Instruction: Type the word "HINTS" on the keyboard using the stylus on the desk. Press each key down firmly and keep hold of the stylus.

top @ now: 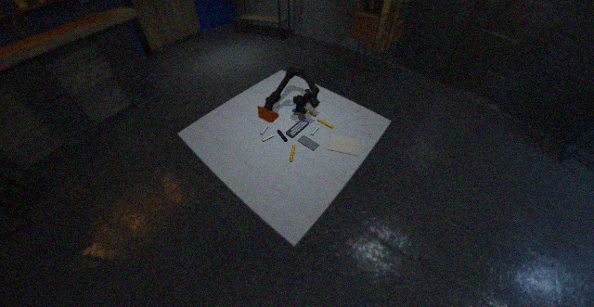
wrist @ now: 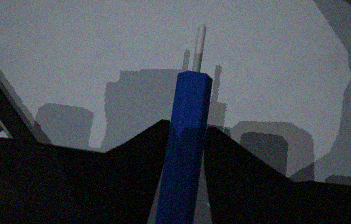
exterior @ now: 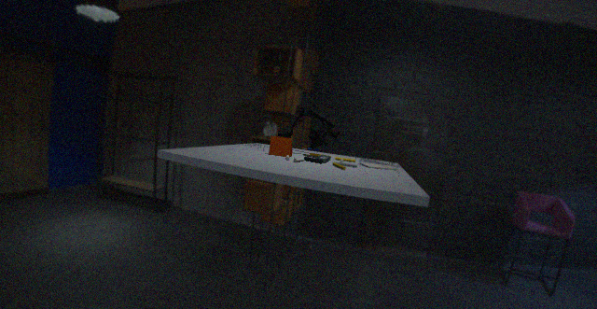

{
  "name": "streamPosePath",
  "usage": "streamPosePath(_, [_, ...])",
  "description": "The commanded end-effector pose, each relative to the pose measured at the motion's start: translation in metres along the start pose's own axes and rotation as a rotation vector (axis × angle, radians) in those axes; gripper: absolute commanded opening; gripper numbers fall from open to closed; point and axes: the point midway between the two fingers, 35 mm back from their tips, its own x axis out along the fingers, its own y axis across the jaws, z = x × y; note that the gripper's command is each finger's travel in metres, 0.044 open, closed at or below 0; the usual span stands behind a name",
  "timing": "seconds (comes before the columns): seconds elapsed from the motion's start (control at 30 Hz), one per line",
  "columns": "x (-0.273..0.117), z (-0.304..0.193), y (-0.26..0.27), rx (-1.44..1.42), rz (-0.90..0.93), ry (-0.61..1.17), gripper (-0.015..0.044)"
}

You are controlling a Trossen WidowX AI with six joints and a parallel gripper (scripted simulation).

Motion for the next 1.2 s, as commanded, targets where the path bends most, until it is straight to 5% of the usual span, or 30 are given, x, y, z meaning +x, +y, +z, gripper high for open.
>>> streamPosePath(0.0, [-0.002,0.001,0.006,-0.164,0.034,-0.019,0.0000])
streamPosePath(1.17, [-0.015,0.008,0.047,-1.414,0.129,-0.305,0.0000])
